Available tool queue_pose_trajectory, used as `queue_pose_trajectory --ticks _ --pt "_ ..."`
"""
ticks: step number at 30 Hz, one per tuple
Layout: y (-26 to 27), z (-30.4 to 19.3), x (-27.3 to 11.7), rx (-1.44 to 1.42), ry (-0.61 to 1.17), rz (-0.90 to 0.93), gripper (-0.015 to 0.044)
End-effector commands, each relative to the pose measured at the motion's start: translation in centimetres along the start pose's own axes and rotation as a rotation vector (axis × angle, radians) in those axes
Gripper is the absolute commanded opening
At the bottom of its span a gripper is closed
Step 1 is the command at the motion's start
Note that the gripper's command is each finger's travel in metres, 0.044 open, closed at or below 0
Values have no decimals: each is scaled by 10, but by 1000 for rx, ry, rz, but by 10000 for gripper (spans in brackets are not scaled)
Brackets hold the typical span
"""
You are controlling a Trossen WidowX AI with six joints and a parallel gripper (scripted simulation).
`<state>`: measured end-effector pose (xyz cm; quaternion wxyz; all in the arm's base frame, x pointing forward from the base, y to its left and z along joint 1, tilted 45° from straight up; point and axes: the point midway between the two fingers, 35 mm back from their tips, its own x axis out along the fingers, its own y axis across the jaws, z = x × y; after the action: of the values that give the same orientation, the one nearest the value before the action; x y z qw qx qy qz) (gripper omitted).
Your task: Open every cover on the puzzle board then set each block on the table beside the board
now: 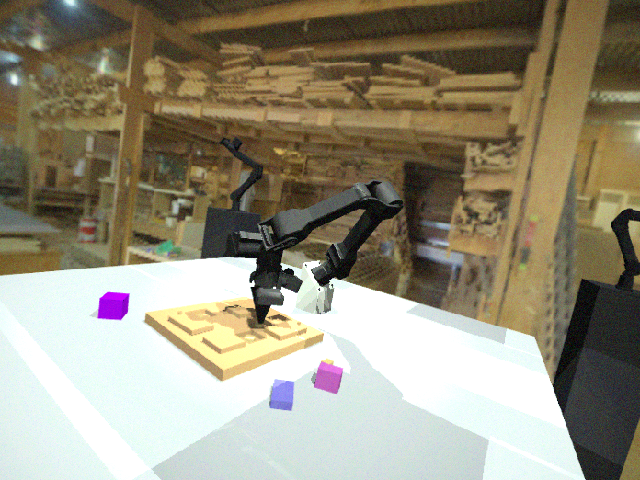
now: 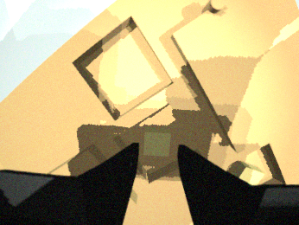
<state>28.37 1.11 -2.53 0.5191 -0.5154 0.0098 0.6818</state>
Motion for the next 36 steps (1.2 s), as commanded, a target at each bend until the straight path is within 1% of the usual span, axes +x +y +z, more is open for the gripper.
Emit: queue_pose_trajectory --ticks 1,19,28,36 --pt "1 1 2 8 -5 -2 144" --pt "1 1 12 8 -5 -2 144" --pt "-1 0 10 -1 2 -1 84" --pt "-1 -1 7 0 2 -1 80"
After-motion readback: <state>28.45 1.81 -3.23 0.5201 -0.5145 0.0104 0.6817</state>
